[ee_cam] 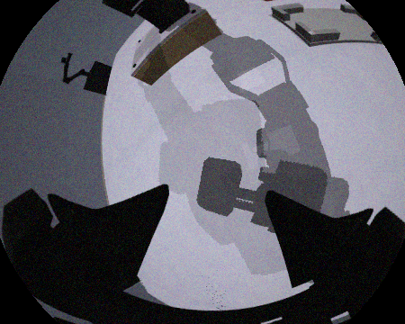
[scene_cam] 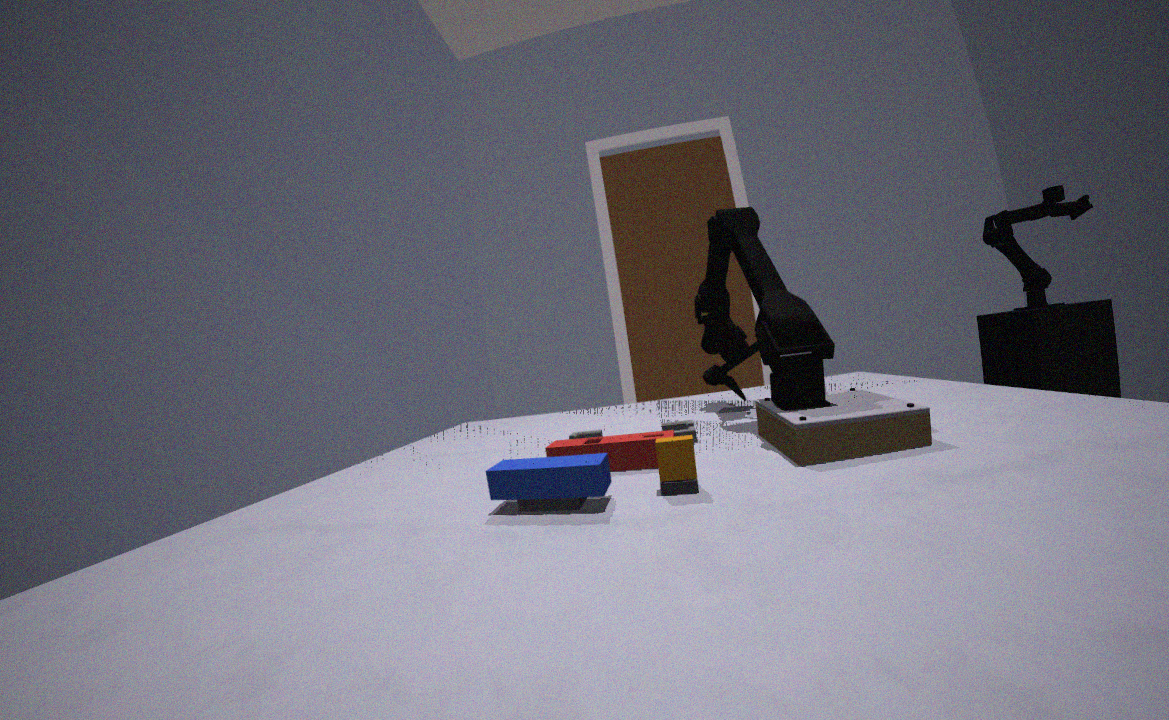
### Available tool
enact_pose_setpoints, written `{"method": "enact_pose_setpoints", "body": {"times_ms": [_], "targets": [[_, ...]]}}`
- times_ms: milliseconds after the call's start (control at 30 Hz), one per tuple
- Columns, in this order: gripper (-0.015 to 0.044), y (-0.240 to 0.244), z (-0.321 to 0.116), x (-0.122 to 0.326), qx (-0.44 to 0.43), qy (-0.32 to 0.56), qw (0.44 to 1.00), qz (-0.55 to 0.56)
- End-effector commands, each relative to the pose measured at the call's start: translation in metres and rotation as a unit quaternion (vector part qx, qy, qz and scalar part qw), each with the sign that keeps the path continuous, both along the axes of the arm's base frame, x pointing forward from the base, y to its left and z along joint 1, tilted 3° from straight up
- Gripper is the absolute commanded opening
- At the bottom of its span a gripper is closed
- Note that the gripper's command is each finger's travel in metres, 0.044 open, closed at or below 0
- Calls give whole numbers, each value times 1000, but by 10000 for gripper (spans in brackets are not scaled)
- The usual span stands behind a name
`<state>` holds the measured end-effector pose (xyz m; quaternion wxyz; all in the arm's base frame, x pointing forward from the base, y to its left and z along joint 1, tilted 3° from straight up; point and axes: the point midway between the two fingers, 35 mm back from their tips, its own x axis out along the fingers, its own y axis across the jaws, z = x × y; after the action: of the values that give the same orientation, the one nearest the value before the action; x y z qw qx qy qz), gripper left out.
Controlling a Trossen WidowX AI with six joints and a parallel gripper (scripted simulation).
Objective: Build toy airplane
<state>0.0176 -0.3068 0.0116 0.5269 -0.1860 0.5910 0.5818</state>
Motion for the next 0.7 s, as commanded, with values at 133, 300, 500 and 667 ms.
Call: {"method": "enact_pose_setpoints", "body": {"times_ms": [133, 300, 500, 667], "targets": [[440, 5, 16, -3, -112, 5, 978, -175], [440, 10, 41, -8, -238, -13, 876, -420], [440, 12, 55, -11, -283, -33, 797, -532], [440, 12, 55, -11, -283, -33, 797, -532]]}}
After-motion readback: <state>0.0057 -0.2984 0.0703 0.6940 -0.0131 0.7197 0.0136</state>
